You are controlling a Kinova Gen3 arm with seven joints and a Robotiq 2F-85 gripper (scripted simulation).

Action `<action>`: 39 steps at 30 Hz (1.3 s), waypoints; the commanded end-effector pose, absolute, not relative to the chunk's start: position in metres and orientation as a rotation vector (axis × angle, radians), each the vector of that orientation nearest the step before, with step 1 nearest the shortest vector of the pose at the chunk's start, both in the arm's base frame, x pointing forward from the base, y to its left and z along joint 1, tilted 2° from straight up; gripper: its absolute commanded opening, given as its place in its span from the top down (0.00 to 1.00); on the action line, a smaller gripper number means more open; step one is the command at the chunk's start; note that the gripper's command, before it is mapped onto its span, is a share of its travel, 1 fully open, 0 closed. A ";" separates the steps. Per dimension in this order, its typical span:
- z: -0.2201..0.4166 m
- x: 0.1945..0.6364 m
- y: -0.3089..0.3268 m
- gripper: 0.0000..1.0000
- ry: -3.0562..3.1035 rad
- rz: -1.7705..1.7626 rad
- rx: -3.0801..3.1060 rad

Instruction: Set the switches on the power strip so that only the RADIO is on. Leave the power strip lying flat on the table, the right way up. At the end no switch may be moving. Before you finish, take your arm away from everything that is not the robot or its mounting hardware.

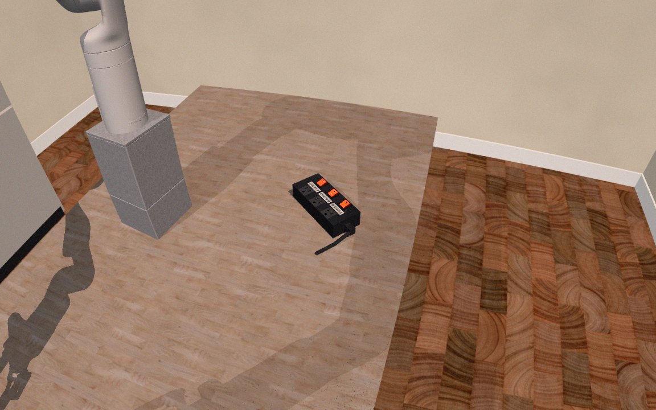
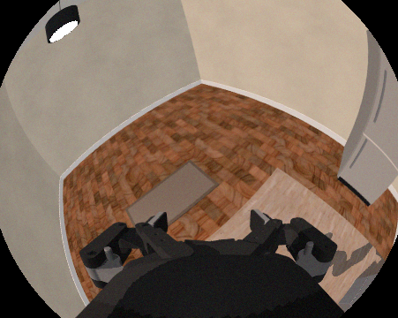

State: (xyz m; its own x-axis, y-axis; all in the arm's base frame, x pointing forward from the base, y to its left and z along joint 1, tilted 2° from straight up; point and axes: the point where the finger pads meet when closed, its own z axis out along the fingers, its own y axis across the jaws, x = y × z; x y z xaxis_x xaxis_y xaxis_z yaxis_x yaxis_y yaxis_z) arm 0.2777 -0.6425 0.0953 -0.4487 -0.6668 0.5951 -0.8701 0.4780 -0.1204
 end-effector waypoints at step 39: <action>0.097 0.278 -0.643 1.00 -2.255 0.577 1.272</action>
